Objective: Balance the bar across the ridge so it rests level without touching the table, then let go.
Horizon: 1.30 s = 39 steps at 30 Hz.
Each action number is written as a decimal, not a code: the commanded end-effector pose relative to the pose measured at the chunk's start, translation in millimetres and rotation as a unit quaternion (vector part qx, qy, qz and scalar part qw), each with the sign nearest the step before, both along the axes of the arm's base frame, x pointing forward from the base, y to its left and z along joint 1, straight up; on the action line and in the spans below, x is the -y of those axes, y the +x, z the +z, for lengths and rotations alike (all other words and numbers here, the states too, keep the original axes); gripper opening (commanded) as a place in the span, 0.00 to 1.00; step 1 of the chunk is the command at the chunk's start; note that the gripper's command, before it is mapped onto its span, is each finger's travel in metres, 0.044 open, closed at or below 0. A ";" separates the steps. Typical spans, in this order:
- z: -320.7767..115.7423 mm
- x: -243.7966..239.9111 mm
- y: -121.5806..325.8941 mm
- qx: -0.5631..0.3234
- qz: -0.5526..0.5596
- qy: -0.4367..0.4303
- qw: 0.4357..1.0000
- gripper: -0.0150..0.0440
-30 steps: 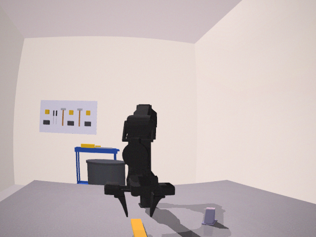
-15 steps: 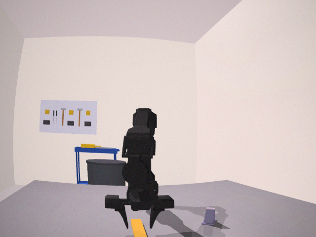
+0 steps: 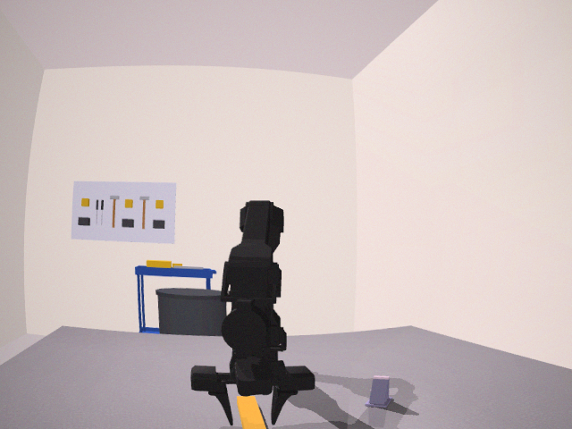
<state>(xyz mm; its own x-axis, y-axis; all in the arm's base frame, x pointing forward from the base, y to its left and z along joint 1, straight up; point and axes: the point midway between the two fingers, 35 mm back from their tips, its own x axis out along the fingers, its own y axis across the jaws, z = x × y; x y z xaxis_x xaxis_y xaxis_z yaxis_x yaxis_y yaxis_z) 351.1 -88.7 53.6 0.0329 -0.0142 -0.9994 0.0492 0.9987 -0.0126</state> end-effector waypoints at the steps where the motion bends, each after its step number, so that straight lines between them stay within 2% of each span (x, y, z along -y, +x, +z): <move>1: -2.5 -0.9 -0.4 0.000 -0.002 0.003 1.000 0.79; 11: -2.5 -0.9 -0.4 0.000 -0.002 0.003 1.000 0.79; 17: -2.1 -0.2 -0.7 -0.001 0.000 0.000 1.000 0.52; 25: -2.1 -0.2 -0.7 -0.001 0.000 0.000 1.000 0.43; 29: 4.1 0.0 0.2 -0.001 0.000 0.000 1.000 0.25; 39: 29.7 0.4 2.6 -0.001 0.000 0.001 1.000 0.25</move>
